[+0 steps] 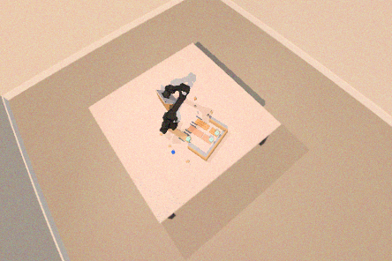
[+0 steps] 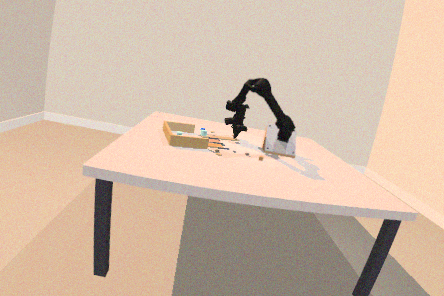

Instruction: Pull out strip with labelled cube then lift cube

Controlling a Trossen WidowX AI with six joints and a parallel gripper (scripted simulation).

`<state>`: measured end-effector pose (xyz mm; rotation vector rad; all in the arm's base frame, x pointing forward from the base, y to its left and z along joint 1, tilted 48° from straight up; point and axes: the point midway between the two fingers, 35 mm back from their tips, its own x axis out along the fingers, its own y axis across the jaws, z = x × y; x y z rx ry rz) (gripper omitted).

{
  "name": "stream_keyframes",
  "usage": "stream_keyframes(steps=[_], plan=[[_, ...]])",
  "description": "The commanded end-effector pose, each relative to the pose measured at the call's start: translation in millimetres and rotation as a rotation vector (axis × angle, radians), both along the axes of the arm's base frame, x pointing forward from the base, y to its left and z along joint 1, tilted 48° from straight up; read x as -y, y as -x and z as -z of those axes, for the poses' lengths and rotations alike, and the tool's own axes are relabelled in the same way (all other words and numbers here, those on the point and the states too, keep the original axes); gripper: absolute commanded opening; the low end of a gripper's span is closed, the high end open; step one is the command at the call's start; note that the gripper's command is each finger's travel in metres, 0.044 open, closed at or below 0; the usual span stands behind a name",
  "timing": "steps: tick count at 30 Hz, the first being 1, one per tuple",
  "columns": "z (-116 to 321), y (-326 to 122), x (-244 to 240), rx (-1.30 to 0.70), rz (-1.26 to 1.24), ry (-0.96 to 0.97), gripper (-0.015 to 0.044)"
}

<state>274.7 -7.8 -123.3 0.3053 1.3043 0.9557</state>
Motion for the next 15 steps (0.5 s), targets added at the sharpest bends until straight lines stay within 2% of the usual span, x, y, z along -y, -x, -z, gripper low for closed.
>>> stream_keyframes(steps=[1, 5, 9, 15], plan=[[-1, 0, 2, -0.001, -0.001, 0.000, 0.0000], [-27, -4, 30, -0.022, -0.017, 0.002, 0.0000], [-28, -4, 32, -0.023, -0.018, 0.002, 0.0000], [-37, -30, 24, 0.097, -0.127, -0.008, 0.0157]])
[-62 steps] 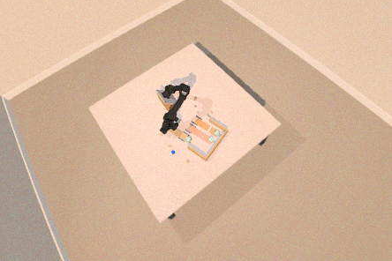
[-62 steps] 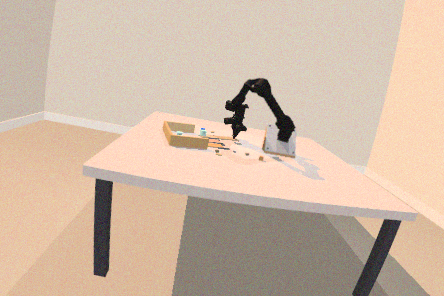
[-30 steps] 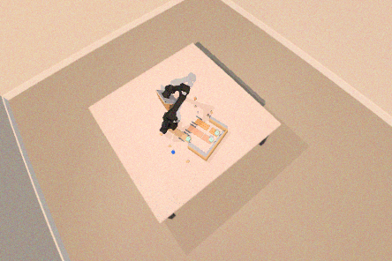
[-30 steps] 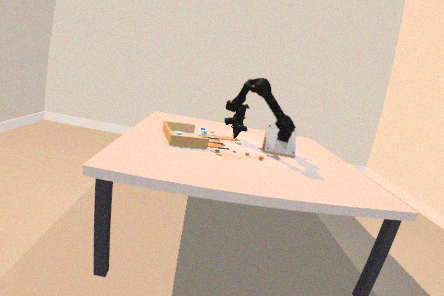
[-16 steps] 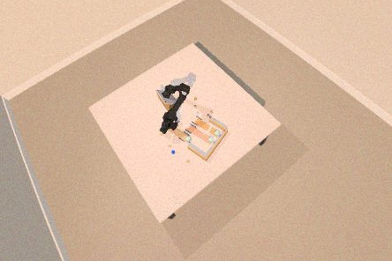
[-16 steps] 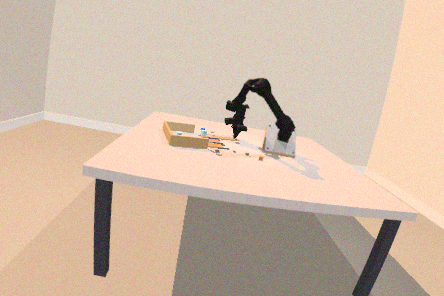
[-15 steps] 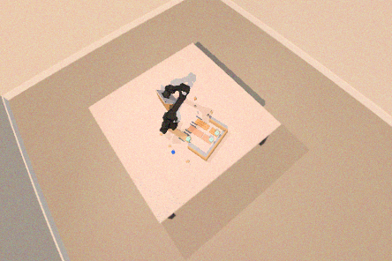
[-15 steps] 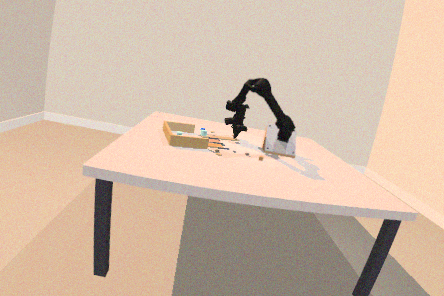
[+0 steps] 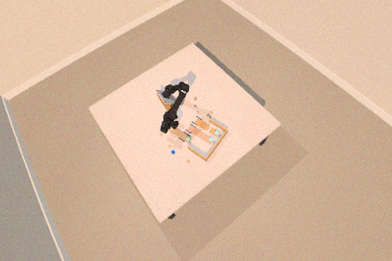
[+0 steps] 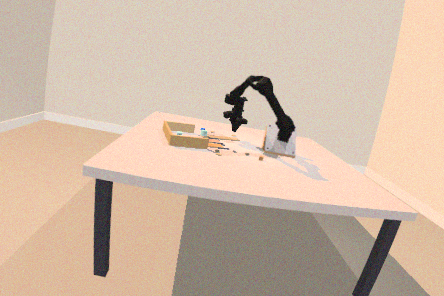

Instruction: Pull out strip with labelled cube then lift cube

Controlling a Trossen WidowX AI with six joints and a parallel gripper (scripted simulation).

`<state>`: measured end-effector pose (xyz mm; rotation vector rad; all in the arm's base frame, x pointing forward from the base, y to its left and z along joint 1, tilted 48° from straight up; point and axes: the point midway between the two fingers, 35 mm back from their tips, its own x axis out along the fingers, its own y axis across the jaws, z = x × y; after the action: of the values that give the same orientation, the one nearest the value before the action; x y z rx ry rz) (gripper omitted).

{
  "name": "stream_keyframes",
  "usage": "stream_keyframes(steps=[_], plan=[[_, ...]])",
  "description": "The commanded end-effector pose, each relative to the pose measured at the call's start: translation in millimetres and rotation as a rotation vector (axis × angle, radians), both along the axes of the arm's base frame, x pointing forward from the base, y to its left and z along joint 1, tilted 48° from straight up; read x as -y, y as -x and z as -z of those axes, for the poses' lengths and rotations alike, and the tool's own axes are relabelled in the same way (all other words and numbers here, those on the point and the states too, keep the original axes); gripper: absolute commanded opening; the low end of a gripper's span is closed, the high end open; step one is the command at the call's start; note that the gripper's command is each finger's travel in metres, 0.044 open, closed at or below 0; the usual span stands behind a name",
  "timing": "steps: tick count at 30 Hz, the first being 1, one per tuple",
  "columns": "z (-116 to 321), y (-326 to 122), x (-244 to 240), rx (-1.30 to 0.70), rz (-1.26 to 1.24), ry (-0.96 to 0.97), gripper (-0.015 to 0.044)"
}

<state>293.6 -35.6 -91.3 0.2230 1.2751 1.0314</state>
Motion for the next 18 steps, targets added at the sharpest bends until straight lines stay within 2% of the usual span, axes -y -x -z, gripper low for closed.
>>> stream_keyframes(steps=[1, 11, 18], plan=[[-6, -13, -4, 0.041, -0.040, -0.007, 0.0184], [-21, -46, -15, 0.043, -0.040, -0.008, 0.0440], [-32, -70, -21, 0.044, -0.040, -0.009, 0.0440]])
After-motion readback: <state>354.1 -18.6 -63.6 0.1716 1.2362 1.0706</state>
